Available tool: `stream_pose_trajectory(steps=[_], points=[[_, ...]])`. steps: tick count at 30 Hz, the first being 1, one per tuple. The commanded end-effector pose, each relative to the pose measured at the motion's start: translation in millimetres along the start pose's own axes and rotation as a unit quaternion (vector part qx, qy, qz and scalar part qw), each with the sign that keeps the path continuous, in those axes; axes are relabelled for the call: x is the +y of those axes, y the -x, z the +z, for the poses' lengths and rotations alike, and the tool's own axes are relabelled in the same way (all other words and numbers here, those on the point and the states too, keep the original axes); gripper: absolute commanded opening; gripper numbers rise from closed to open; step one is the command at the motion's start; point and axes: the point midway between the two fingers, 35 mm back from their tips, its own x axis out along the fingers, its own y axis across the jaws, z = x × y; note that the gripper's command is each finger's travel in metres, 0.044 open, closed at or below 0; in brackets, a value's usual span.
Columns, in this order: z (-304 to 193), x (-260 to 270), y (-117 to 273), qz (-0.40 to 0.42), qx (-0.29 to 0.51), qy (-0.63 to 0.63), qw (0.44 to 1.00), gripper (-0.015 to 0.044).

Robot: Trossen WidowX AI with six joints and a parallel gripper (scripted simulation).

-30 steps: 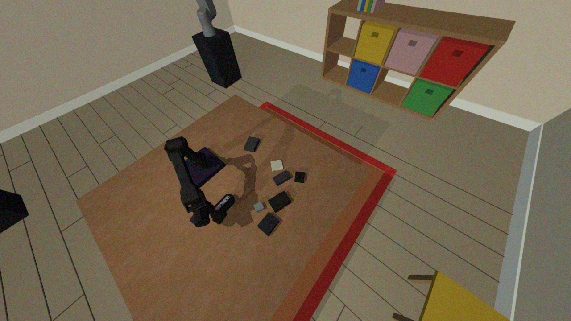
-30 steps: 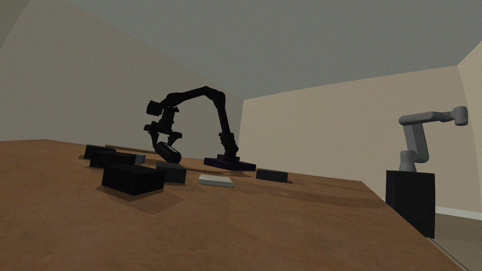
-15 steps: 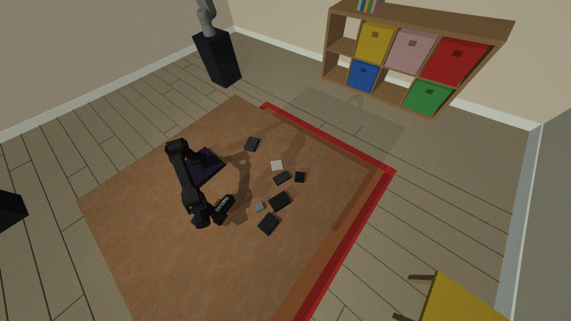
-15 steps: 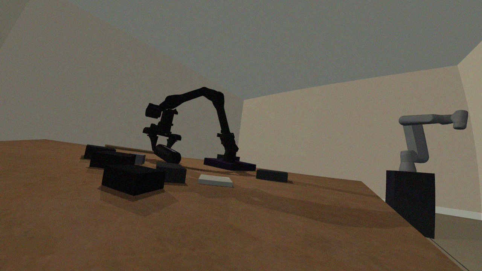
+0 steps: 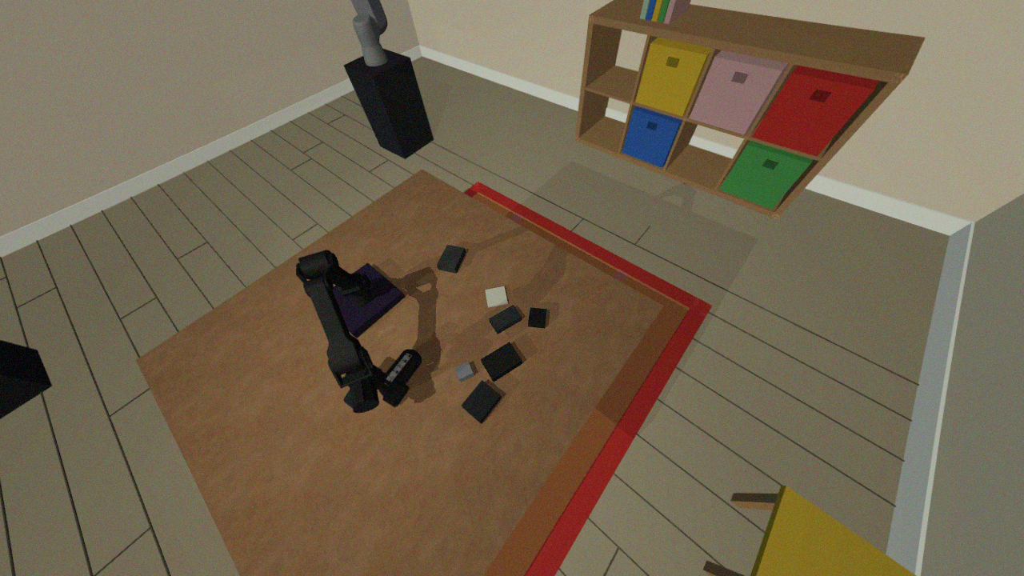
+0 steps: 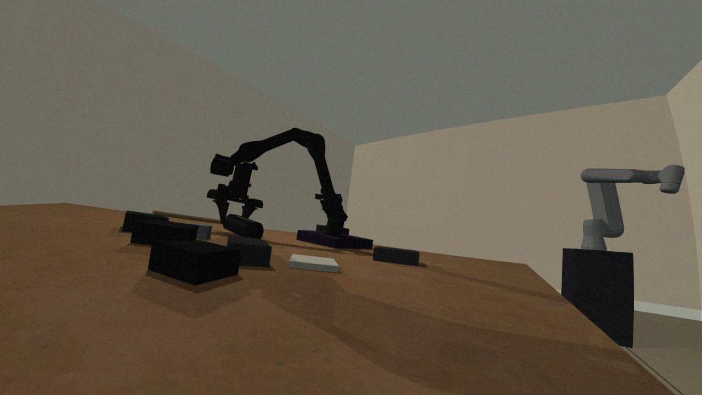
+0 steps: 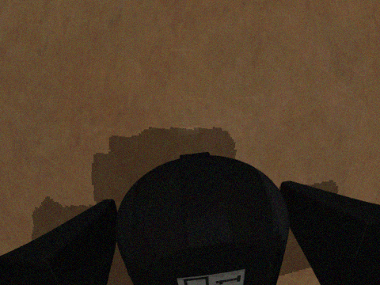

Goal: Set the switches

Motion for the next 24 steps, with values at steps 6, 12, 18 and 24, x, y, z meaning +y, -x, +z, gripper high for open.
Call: stream_pose_trajectory(steps=[6, 12, 18, 24], points=[[-1.3, -1.2, -8.6, -0.001, 0.006, 0.003, 1.0, 0.0338], [-0.7, -1.2, -12.8, -0.001, 0.006, 0.003, 1.0, 0.0338], [-0.1, -1.0, -13.3, -0.001, 0.005, 0.002, 1.0, 0.0338], [1.7, -0.4, -12.4, -0.001, 0.001, 0.0, 1.0, 0.039]])
